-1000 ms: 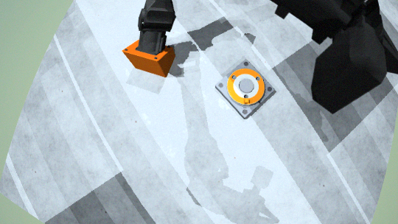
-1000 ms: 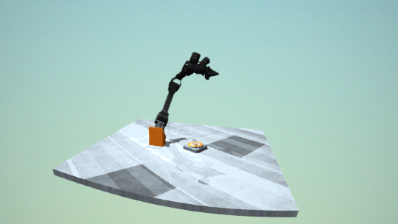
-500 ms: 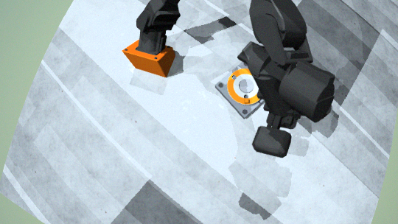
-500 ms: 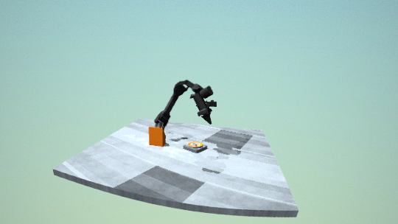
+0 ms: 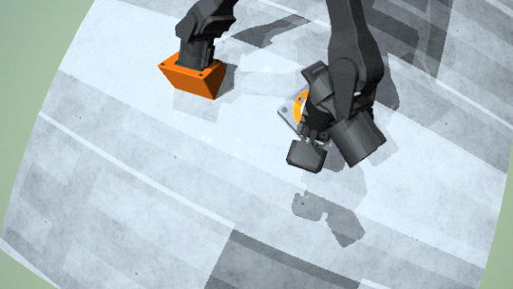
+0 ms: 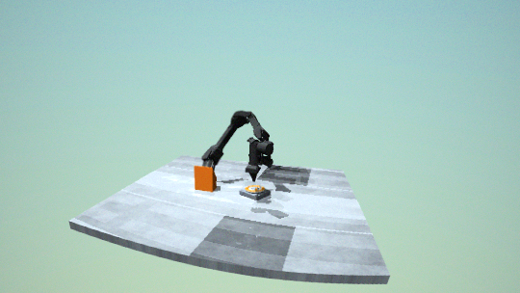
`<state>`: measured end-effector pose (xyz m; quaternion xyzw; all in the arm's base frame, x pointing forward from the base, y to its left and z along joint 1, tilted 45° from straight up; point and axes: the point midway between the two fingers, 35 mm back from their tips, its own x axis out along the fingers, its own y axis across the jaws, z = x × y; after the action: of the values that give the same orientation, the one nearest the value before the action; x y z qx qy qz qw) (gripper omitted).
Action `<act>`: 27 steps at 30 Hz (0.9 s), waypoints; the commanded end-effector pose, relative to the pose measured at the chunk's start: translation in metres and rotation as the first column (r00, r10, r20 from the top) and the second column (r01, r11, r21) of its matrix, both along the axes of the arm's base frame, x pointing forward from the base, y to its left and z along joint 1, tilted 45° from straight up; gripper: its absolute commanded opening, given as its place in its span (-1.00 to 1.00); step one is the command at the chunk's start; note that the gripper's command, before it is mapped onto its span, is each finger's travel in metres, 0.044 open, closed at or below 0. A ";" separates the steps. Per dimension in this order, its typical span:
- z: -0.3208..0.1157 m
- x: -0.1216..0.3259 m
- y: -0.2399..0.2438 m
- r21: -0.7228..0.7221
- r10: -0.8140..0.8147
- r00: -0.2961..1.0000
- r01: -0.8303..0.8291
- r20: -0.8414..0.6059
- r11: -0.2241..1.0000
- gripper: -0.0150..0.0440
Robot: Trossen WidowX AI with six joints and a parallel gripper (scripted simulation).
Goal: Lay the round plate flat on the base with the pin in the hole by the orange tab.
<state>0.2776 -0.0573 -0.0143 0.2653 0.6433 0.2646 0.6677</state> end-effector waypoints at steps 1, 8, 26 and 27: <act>-0.013 -0.004 0.015 0.009 0.011 1.000 -0.011 -0.018 1.000 -0.49; -0.032 -0.004 0.035 0.011 0.011 1.000 -0.011 -0.017 1.000 -0.49; -0.030 0.016 0.038 0.012 0.011 1.000 -0.011 -0.016 1.000 -0.49; -0.029 0.018 0.038 0.012 0.011 1.000 -0.011 -0.016 1.000 -0.49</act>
<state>0.2890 -0.0215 -0.0454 0.2685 0.6504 0.2675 0.6583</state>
